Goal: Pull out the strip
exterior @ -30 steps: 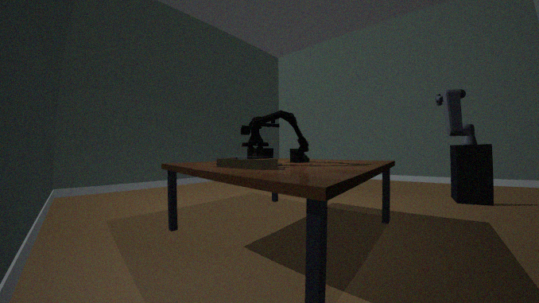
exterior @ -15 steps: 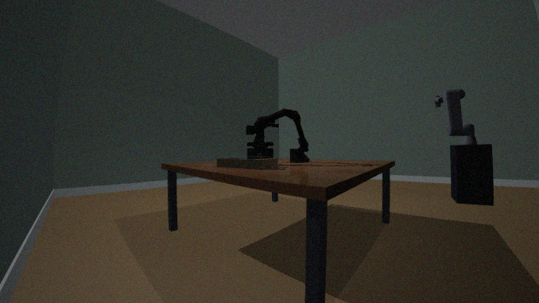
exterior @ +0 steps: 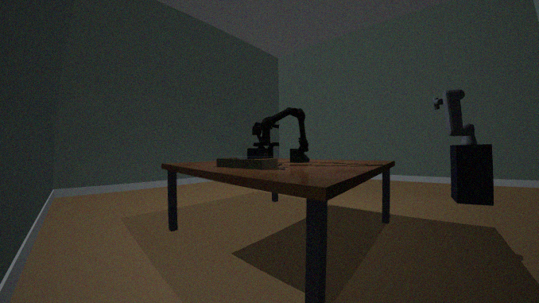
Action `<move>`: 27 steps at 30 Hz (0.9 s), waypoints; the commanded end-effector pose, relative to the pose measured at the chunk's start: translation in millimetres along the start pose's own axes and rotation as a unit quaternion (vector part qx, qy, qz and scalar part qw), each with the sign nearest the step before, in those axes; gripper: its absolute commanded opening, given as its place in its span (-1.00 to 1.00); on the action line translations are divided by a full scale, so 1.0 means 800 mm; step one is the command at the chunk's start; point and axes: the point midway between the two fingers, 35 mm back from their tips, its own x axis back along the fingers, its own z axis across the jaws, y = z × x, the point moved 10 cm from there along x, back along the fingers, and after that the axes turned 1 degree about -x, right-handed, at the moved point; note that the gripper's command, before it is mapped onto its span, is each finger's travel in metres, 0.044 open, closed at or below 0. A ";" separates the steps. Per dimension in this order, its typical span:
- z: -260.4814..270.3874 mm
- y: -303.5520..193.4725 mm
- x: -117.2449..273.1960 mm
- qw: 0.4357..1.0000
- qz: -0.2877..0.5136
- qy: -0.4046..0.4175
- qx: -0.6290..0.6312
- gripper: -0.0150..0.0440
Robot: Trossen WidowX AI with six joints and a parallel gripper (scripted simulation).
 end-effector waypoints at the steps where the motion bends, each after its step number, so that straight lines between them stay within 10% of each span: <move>1: 0.004 -0.007 0.000 1.000 0.001 -0.002 0.001 -0.49; 27: 0.005 -0.007 0.044 1.000 0.001 -0.002 0.001 -0.49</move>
